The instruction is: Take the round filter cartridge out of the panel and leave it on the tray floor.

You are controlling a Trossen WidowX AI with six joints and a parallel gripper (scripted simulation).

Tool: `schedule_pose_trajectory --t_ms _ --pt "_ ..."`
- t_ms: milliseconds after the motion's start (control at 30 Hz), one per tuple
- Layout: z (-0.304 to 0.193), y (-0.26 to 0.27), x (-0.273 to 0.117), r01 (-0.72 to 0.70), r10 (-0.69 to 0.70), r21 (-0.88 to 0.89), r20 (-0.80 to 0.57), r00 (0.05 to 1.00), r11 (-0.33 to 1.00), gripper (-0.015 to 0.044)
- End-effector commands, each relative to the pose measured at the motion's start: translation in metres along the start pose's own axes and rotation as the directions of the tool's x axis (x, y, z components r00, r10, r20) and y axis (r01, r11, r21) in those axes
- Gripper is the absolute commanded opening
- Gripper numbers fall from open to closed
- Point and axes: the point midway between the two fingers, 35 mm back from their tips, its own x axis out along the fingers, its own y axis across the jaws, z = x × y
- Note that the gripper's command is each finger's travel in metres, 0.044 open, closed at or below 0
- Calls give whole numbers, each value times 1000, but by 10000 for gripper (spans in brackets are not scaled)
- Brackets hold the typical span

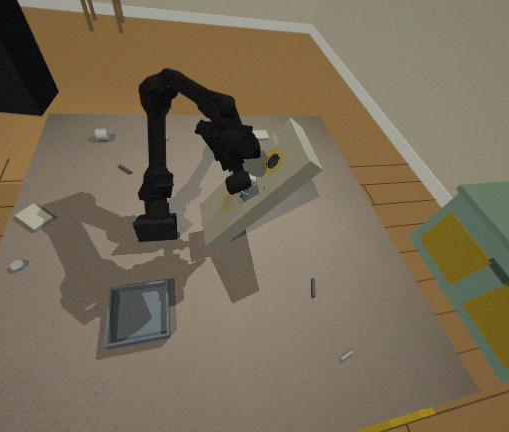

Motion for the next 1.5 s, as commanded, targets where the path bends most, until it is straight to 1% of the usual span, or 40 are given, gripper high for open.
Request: schedule_pose_trajectory --t_ms 0,367,600,633,867,1267,1467 --pt "0 0 0 0 0 -1 0 1000 1000 265" --pt "0 0 0 0 0 -1 0 1000 1000 191" --pt "7 0 -4 -2 2 0 0 1000 1000 8" --pt "10 0 -5 -2 2 0 1 1000 1000 0" --pt "23 1 -15 2 -2 3 9 1000 1000 0" --pt "24 2 -97 125 -128 25 122 984 992 0" --pt "26 -12 -99 118 -120 24 116 986 993 0"
